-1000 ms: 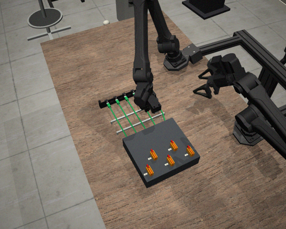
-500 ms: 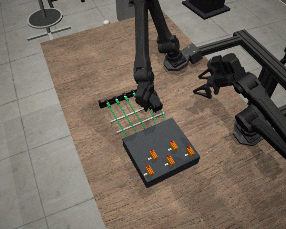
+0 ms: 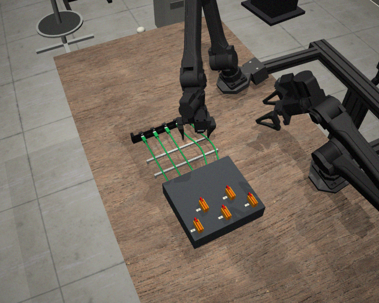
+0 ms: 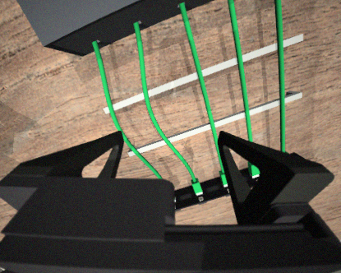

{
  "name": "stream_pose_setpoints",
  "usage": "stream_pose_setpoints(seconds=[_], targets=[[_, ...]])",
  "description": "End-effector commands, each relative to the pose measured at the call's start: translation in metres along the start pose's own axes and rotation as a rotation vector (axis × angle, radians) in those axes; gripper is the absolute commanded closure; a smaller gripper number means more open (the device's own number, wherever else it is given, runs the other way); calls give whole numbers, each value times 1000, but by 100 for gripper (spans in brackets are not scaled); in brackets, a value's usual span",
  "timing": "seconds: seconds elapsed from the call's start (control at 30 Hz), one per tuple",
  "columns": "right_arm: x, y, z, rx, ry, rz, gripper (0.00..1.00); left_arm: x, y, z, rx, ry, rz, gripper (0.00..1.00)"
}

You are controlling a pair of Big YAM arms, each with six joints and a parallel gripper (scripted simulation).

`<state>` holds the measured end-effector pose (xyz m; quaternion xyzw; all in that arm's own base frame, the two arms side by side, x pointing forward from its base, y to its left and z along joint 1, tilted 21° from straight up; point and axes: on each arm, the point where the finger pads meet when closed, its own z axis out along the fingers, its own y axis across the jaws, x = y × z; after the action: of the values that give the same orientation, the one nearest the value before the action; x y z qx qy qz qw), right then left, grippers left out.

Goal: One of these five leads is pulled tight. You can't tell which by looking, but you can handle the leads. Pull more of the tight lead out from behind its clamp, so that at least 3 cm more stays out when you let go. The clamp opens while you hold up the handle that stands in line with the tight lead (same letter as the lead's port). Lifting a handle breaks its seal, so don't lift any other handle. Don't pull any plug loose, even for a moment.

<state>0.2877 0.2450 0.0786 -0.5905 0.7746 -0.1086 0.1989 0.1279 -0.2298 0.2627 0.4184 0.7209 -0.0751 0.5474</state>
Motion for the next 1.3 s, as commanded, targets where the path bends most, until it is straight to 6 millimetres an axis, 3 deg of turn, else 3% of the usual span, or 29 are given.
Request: stream_pose_setpoints(seconds=[0.0,0.3,0.5,0.67,0.7,1.07,1.2,1.23,1.27], targets=[[-10,0,-25,58,-115,204,0,-9,2,-2,-1,-17,-23,0],[-19,0,-72,139,-334,510,0,-9,2,-2,-1,-17,-23,0],[-27,-6,-90,172,-404,573,0,-9,2,-2,-1,-17,-23,0],[-27,-7,-96,199,-422,565,0,-9,2,-2,-1,-17,-23,0],[-24,-9,-90,205,-400,566,0,-9,2,-2,-1,-17,-23,0],[-24,-8,-90,203,-400,566,0,-9,2,-2,-1,-17,-23,0],[-28,-19,-87,217,-361,471,45,-13,-3,0,-9,-40,-58,0],[-25,-19,-82,214,-330,419,57,-1,-6,5,-22,-30,-47,0],[-24,-21,-77,206,-307,375,68,-2,-5,6,-37,-38,-54,0]])
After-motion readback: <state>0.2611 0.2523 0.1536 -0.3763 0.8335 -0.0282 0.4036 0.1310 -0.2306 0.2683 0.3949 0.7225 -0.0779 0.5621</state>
